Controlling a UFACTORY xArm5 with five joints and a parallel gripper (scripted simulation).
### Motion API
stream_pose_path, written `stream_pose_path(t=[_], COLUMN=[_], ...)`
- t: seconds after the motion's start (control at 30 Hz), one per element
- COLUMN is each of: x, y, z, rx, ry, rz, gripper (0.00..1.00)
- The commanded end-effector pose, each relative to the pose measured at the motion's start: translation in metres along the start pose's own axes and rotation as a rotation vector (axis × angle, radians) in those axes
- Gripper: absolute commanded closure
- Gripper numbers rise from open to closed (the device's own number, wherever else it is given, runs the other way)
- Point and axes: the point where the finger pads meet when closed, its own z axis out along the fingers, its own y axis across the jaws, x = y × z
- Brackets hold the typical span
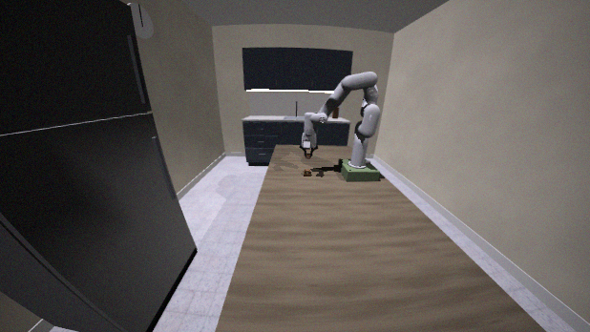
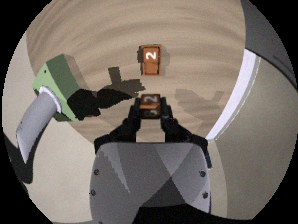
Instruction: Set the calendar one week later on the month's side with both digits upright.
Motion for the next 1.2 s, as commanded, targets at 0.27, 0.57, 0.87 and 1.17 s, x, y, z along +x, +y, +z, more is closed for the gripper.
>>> stream_pose_path(t=[0.27, 0.57, 0.87, 1.17], x=[0.028, 0.028, 0.028, 0.028], y=[0.001, 0.001, 0.001, 0.001], z=[-0.005, -0.002, 0.014, 0.044], rx=[-0.004, -0.004, -0.003, -0.003], ry=[0.0, 0.0, 0.0, 0.0], rz=[0.005, 0.005, 0.005, 0.005], gripper=[0.73, 0.73, 0.73, 0.73])
